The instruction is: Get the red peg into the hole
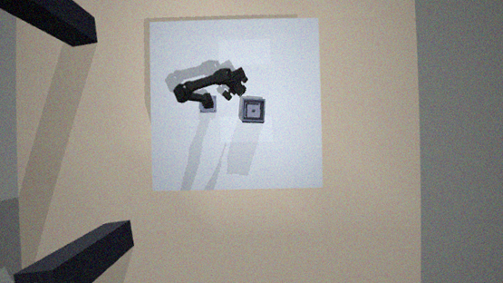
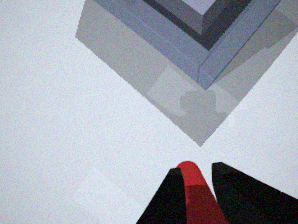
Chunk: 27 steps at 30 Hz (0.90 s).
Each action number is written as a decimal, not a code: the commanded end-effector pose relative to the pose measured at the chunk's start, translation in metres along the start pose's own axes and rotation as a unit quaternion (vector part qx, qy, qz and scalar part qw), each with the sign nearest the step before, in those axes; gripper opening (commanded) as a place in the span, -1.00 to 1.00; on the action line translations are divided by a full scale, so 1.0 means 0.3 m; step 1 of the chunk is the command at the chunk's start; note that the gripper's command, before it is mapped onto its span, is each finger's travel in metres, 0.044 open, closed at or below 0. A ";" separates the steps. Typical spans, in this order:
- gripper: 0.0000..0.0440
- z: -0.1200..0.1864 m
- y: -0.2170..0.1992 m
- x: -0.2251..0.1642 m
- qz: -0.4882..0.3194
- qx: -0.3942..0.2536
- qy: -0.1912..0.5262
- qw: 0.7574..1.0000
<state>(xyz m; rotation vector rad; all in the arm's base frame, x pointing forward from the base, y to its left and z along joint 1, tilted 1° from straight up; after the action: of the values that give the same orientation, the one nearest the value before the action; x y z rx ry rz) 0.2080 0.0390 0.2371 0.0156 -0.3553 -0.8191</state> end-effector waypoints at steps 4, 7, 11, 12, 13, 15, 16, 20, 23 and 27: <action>-1.00 0.006 -0.010 0.078 -0.012 -0.009 -0.018 1.000; -1.00 0.003 -0.018 0.117 -0.020 -0.012 -0.026 0.999; -1.00 -0.005 -0.029 0.164 -0.030 -0.017 -0.036 0.999; -1.00 -0.008 -0.032 0.175 -0.033 -0.019 -0.038 0.999; -1.00 -0.011 -0.035 0.186 -0.036 -0.020 -0.041 0.998; -1.00 -0.018 -0.041 0.209 -0.041 -0.022 -0.045 0.998; -1.00 -0.022 -0.044 0.219 -0.044 -0.024 -0.047 0.998; -1.00 -0.041 -0.055 0.263 -0.055 -0.028 -0.054 0.997; -1.00 -0.058 -0.064 0.295 -0.063 -0.031 -0.059 0.996; -1.00 -0.083 -0.076 0.336 -0.073 -0.035 -0.062 0.995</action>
<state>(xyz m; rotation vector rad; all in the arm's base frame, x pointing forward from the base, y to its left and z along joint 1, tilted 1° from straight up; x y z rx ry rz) 0.2583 -0.0468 0.2413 -0.0747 -0.4417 -0.9756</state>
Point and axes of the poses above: the point midway between the two fingers, 35 mm back from their tips, its own z axis back along the fingers, its own y axis across the jaws, x = y × z, the point moved 9 cm from there along z, back along the fingers, and after that the axes turned 7 degrees about z, right-handed, at the moved point
